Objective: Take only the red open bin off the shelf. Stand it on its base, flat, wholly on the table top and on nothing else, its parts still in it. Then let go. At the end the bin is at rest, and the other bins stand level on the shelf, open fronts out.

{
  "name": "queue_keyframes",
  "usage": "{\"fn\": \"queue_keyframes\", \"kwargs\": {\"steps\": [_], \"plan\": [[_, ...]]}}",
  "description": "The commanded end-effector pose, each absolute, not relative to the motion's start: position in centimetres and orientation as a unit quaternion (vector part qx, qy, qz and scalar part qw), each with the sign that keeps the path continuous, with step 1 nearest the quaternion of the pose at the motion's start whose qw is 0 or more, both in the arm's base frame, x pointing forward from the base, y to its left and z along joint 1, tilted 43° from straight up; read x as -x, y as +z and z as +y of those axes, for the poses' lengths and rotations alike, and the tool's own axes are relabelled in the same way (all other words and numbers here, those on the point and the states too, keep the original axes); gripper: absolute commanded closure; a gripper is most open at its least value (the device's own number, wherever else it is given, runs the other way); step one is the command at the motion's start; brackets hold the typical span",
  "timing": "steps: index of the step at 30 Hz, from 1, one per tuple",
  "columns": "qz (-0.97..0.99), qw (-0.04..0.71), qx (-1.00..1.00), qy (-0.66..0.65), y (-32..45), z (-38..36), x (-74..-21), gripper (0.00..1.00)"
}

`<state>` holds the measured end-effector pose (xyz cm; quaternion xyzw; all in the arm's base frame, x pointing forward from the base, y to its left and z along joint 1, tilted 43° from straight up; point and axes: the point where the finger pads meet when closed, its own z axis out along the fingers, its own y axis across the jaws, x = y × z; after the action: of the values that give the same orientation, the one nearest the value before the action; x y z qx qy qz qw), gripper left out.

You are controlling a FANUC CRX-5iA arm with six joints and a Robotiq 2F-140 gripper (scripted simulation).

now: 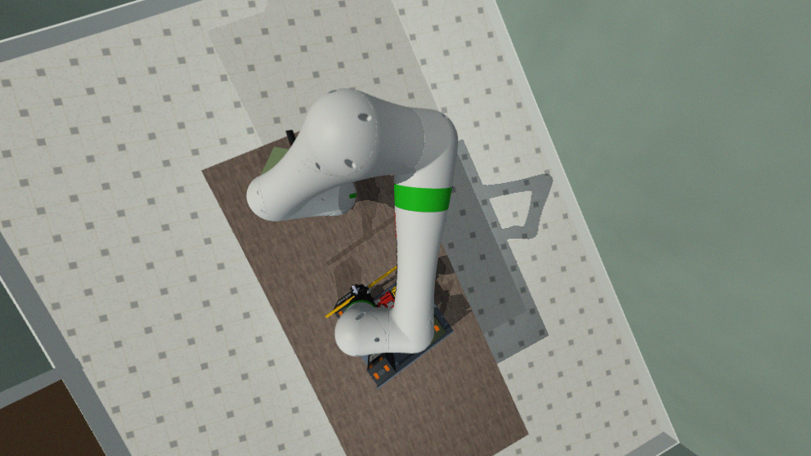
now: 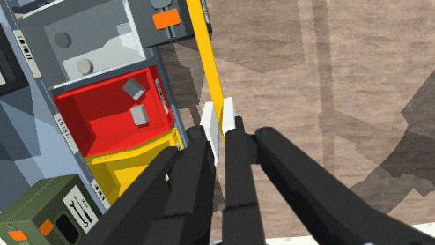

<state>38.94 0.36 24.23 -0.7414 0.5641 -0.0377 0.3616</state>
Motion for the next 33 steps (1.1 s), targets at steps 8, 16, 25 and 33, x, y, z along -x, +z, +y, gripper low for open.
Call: {"fn": "queue_keyframes", "kwargs": {"steps": [8,16,25,33], "plan": [[0.564,0.362,0.741,-0.038,21.9,-0.1,-35.7,1.00],[0.564,0.362,0.741,-0.038,21.9,-0.1,-35.7,1.00],[0.564,0.362,0.741,-0.038,19.6,-0.5,-32.5,1.00],[0.564,0.362,0.741,-0.038,19.6,-0.5,-32.5,1.00]]}}
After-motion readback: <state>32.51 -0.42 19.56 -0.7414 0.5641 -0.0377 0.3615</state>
